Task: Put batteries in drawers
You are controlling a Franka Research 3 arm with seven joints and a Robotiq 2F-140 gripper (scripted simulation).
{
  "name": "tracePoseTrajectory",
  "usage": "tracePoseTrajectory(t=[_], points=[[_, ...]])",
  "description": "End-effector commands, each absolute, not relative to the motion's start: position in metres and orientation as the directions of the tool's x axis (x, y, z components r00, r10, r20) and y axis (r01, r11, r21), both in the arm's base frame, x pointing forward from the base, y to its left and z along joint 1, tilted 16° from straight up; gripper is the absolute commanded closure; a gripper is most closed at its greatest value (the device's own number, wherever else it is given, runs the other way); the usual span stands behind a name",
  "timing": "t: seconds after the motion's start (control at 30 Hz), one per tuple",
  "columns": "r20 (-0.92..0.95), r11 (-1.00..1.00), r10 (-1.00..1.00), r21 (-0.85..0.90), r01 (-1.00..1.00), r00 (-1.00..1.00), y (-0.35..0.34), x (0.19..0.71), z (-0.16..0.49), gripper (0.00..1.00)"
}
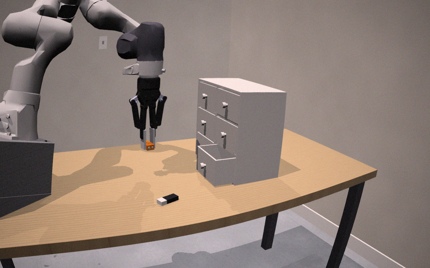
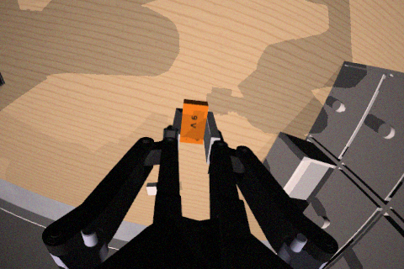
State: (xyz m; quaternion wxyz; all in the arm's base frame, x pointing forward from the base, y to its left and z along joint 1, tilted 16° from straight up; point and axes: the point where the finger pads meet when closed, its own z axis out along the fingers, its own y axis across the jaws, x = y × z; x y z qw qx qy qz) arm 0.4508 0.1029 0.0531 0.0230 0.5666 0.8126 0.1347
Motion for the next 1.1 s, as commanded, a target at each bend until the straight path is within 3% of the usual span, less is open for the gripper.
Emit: tracePoseTrajectory(t=[0.0, 0.03, 0.23, 0.27, 0.43, 0.47, 0.67, 0.7, 0.87, 0.9, 1.07], points=[[0.074, 0.467, 0.863, 0.257, 0.846, -0.499, 0.103, 0.451, 0.053, 0.86], [0.04, 0.574, 0.796, 0.264, 0.775, -0.603, 0.099, 0.456, 0.053, 0.86], [0.04, 0.574, 0.796, 0.264, 0.775, -0.603, 0.099, 0.456, 0.053, 0.86], [0.006, 0.672, 0.715, 0.267, 0.69, -0.699, 0.095, 0.461, 0.053, 0.86], [0.006, 0.672, 0.715, 0.267, 0.69, -0.699, 0.095, 0.461, 0.053, 0.86], [-0.029, 0.758, 0.623, 0.266, 0.595, -0.782, 0.09, 0.465, 0.053, 0.86], [-0.029, 0.758, 0.623, 0.266, 0.595, -0.782, 0.09, 0.465, 0.053, 0.86], [-0.062, 0.83, 0.524, 0.261, 0.493, -0.85, 0.086, 0.469, 0.053, 0.86], [-0.062, 0.83, 0.524, 0.261, 0.493, -0.85, 0.086, 0.469, 0.053, 0.86], [-0.093, 0.887, 0.421, 0.252, 0.388, -0.902, 0.082, 0.474, 0.054, 0.86], [-0.093, 0.887, 0.421, 0.252, 0.388, -0.902, 0.082, 0.474, 0.054, 0.86]])
